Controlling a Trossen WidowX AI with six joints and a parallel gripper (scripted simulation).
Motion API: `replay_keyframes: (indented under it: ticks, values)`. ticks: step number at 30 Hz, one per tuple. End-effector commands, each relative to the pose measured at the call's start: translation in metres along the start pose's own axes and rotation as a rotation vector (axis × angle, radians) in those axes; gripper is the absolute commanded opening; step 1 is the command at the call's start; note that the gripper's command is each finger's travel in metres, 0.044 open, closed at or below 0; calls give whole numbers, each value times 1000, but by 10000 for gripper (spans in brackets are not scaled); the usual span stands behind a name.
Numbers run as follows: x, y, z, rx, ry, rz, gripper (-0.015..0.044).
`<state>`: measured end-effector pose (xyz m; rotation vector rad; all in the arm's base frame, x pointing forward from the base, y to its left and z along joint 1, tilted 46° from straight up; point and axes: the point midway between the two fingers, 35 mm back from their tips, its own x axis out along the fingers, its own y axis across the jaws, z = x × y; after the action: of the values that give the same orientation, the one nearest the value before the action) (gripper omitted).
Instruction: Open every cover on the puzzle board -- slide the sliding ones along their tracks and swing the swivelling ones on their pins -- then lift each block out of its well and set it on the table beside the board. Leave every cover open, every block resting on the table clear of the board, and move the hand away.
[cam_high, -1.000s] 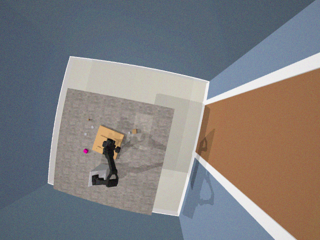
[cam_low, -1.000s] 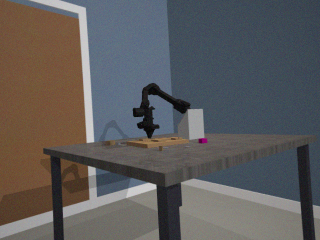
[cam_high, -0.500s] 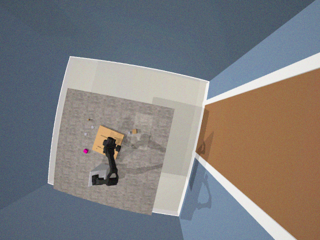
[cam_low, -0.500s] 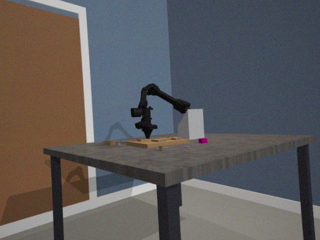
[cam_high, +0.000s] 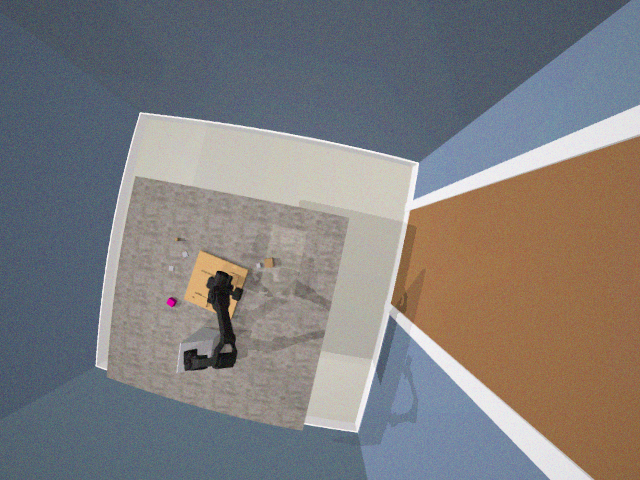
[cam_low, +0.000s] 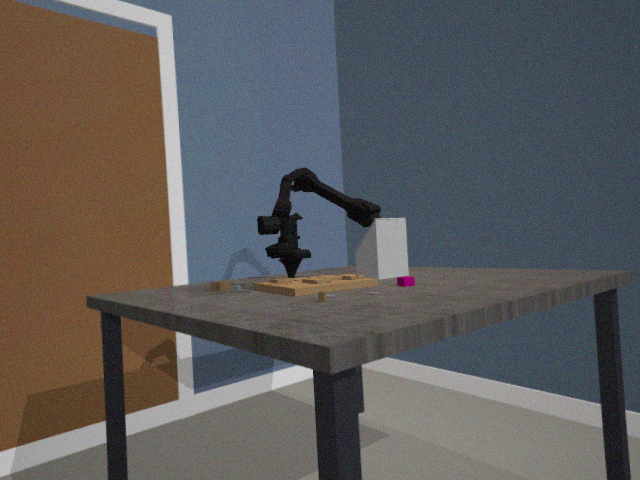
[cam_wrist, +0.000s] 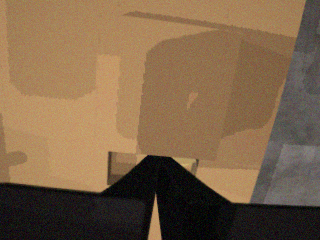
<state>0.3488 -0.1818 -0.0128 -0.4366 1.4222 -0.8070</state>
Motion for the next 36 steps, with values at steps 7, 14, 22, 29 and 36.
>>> replay_keyframes:
  ticks: [7,14,22,29,36]
  values:
    - [1,0,10,-5,2,2,0]
    - [1,0,17,-5,2,2,0]
    - [1,0,25,-4,2,2,0]
    - [1,0,32,-4,1,2,0]
    - [1,0,39,-4,1,2,0]
